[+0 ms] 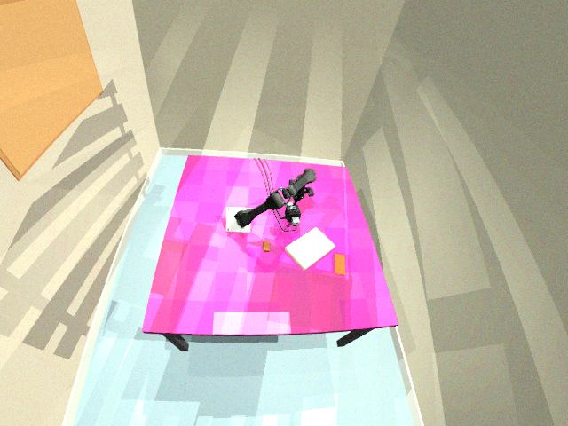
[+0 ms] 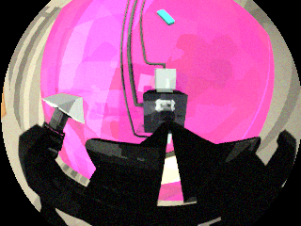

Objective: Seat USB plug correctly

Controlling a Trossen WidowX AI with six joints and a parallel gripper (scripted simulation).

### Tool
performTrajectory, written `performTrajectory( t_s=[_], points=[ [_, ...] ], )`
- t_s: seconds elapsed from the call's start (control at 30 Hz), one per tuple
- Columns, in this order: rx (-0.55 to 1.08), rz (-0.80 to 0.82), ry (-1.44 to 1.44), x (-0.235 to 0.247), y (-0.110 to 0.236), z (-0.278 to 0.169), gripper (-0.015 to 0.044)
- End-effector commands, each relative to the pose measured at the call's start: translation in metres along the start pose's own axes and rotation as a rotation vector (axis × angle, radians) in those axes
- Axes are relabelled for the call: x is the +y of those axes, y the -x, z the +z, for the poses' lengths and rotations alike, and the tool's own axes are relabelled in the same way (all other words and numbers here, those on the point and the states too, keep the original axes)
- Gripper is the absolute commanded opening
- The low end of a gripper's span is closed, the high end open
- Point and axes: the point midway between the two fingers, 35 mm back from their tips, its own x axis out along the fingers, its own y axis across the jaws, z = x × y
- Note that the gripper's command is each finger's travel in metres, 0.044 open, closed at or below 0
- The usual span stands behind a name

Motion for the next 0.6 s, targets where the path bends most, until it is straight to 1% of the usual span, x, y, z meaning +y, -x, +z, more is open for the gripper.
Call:
performTrajectory(
  t_s=[0.0,0.23,0.57],
  points=[
    [-0.004,-0.003,-0.003,-0.0004,0.0042,0.0009,0.0000],
    [-0.001,-0.001,-0.047,-0.0001,0.0026,0.0003,0.0000],
    [0.000,-0.001,-0.302,-0.0001,0.0019,0.0001,0.0000]
  ],
)
